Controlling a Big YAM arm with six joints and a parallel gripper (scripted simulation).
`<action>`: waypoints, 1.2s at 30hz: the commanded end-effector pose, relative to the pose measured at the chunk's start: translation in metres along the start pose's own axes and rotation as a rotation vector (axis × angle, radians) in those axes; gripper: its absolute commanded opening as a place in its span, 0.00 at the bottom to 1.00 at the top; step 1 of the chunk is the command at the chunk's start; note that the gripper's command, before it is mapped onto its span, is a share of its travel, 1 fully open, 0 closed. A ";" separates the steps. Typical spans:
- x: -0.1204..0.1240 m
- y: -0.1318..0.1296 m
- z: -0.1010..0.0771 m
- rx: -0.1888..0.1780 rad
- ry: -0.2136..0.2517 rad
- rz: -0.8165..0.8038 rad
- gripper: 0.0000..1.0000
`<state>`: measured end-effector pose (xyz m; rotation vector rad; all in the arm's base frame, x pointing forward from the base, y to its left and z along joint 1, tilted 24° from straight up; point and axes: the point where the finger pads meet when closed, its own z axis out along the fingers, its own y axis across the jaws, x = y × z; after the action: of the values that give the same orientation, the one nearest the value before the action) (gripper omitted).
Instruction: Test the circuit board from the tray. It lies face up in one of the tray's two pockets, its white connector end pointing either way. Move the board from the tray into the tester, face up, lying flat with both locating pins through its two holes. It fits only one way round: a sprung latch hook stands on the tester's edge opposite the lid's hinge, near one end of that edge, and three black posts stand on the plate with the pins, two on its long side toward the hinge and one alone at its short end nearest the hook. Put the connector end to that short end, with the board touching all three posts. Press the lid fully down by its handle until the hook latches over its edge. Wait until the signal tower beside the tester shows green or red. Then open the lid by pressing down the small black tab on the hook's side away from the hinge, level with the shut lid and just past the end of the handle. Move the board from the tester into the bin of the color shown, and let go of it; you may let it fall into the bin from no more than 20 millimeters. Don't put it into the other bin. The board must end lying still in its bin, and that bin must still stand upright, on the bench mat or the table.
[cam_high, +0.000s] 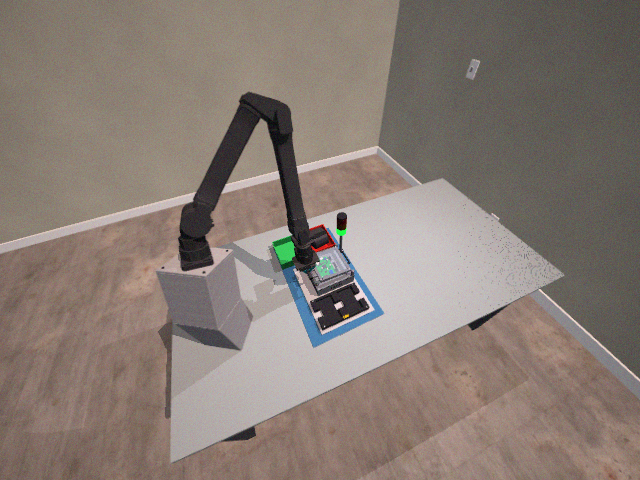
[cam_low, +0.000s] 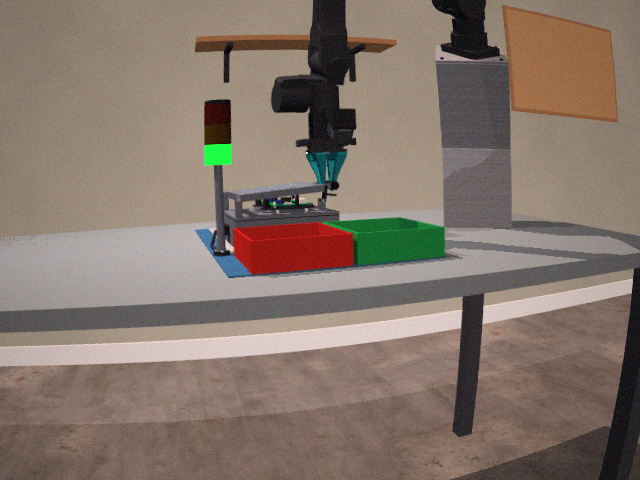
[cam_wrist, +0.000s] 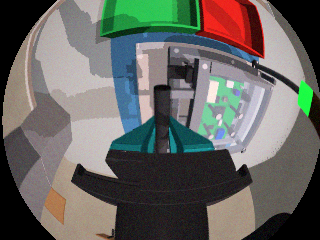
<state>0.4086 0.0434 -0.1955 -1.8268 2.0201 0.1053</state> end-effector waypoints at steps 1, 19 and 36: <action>0.003 -0.006 -0.021 0.018 -0.001 0.005 0.00; 0.003 -0.012 -0.049 0.021 -0.002 0.004 0.00; 0.003 -0.038 -0.090 0.036 -0.001 -0.001 0.00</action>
<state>0.4064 0.0226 -0.1396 -1.8368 2.0283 0.1264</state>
